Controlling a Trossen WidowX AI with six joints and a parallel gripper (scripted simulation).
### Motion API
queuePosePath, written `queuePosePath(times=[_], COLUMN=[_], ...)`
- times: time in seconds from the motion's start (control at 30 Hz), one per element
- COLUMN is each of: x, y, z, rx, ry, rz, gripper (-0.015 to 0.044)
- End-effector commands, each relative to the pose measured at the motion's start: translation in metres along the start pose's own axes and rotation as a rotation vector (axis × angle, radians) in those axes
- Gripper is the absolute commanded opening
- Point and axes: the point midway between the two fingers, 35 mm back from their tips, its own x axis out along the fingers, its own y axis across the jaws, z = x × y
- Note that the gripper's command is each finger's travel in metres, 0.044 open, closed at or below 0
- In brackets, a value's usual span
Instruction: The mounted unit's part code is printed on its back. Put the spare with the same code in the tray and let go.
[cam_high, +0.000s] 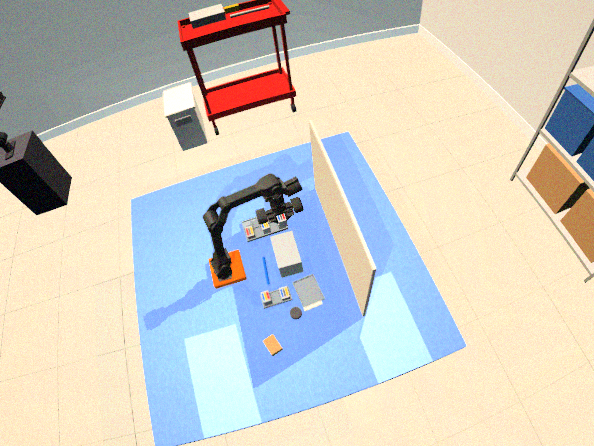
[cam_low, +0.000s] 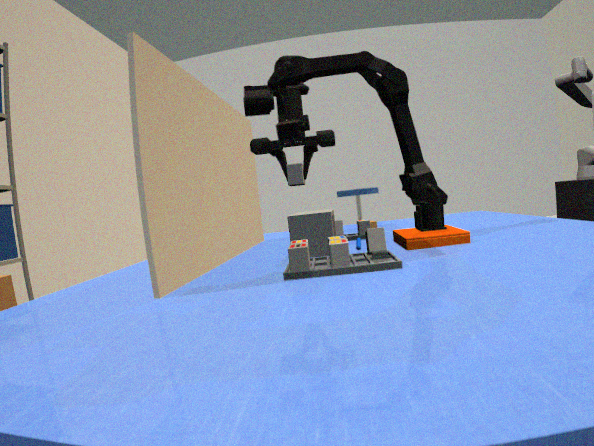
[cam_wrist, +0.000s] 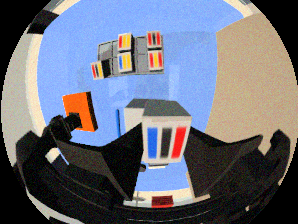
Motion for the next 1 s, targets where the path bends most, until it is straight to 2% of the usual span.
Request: queuePosePath(times=[0.0, 0.5, 0.97], x=[-0.002, -0.004, -0.003], y=[-0.010, -0.033, -0.032], z=[-0.019, -0.107, -0.198], rx=[-0.005, 0.004, -0.037], ry=[0.005, 0.022, 0.035], rz=[-0.008, -0.012, 0.005], gripper=[0.0000, 0.0000, 0.0000])
